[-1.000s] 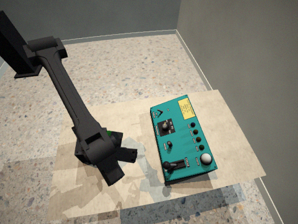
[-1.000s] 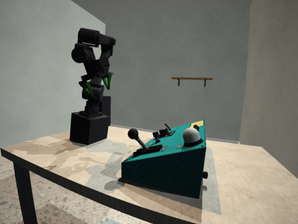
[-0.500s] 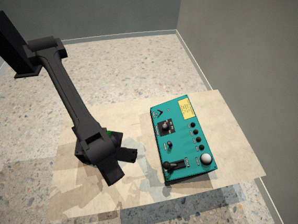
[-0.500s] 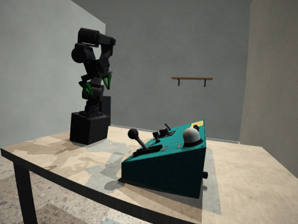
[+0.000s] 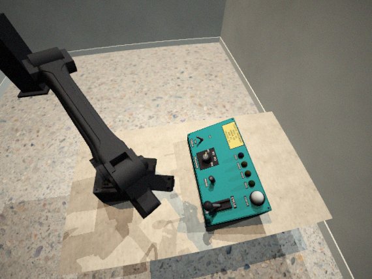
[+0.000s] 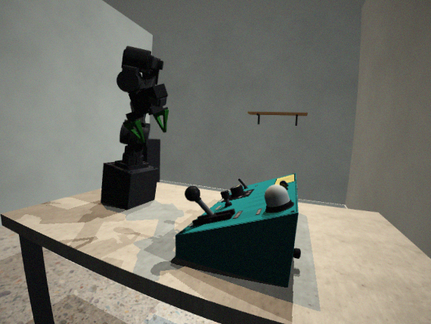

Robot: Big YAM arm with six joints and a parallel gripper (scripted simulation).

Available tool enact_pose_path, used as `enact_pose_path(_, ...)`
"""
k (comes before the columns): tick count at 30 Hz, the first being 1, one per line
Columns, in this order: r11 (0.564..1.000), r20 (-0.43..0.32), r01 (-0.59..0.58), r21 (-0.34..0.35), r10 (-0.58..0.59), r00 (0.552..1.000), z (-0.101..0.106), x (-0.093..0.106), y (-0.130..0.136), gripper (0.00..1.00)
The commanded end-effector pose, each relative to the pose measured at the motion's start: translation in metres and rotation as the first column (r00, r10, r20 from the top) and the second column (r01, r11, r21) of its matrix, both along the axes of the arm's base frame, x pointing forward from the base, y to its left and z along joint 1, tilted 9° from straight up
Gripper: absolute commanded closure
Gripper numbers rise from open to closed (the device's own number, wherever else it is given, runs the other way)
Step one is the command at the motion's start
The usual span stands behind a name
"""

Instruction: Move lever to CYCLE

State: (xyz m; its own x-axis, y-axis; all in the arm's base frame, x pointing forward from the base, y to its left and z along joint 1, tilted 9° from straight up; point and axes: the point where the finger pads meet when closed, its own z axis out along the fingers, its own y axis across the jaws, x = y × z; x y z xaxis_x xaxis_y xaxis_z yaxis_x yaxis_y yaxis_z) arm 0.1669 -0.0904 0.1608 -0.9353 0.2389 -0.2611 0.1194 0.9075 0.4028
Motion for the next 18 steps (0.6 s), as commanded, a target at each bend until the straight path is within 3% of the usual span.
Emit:
enact_pose_path(1,0.998,0.047,0.02,-0.066,-0.017,0.999,0.002,0.015,0.015,0.0)
enact_pose_path(18,0.985,0.237,0.024,-0.169,0.017,0.971,-0.005,0.066,0.072,0.0)
